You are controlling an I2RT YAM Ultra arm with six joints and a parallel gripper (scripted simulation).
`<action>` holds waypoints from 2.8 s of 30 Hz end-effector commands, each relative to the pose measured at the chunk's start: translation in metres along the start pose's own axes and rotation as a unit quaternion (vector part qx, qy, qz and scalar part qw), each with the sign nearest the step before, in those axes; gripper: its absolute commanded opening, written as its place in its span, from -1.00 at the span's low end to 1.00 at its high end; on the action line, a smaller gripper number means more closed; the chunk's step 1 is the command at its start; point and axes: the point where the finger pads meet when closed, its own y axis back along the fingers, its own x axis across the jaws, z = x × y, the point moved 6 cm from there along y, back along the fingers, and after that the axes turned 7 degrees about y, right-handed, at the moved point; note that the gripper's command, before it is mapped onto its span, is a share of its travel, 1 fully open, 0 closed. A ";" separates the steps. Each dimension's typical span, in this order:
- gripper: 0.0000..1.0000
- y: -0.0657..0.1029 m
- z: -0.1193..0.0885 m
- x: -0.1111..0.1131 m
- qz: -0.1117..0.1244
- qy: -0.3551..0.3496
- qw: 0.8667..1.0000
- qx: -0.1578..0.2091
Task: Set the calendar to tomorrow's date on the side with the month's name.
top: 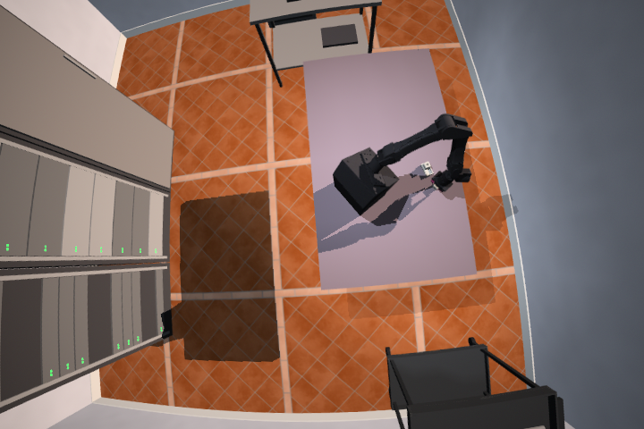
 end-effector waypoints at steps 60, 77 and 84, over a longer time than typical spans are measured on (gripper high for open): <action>-0.45 -0.014 0.002 -0.009 -0.010 -0.003 1.000 -0.005; -0.45 -0.014 0.002 -0.009 -0.010 -0.003 1.000 -0.005; -0.45 -0.013 0.000 -0.008 -0.007 -0.005 1.000 -0.003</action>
